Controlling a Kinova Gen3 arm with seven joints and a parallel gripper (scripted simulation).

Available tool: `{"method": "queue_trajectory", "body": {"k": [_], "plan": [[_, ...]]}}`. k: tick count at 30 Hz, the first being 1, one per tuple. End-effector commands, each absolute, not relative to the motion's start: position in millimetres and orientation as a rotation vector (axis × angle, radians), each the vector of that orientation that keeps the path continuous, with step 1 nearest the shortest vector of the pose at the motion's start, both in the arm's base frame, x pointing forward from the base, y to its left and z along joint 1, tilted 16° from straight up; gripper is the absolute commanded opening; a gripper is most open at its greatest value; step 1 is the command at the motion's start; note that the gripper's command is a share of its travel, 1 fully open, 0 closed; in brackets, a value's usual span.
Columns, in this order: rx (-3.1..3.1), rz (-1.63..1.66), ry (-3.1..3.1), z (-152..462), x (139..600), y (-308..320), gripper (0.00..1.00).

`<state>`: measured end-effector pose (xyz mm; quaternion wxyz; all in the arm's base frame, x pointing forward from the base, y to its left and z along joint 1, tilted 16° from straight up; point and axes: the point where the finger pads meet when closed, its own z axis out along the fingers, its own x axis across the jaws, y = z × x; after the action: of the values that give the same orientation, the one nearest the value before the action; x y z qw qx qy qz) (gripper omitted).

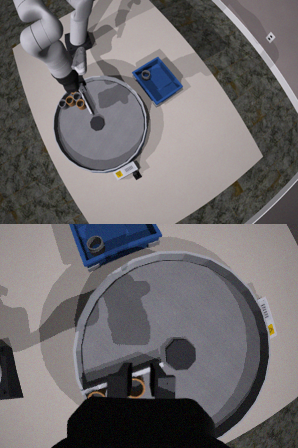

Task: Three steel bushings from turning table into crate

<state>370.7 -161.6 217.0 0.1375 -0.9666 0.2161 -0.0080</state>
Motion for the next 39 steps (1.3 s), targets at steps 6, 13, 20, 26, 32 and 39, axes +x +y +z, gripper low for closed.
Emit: {"method": "queue_trajectory", "body": {"k": [6, 13, 20, 26, 32, 39], "plan": [[-2.805, -0.027, 0.628, 233.9, 377.1, -152.6, 0.45], [-2.811, -0.036, 0.619, 248.9, 384.0, -144.7, 0.45], [-2.811, -0.036, 0.619, 275.1, 393.4, -128.0, 0.45], [-2.811, -0.036, 0.619, 275.1, 393.4, -128.0, 0.45], [-2.817, -0.046, 0.61, 307.8, 406.4, -109.0, 0.45], [-2.817, -0.046, 0.61, 316.5, 409.5, -103.3, 0.45]]}}
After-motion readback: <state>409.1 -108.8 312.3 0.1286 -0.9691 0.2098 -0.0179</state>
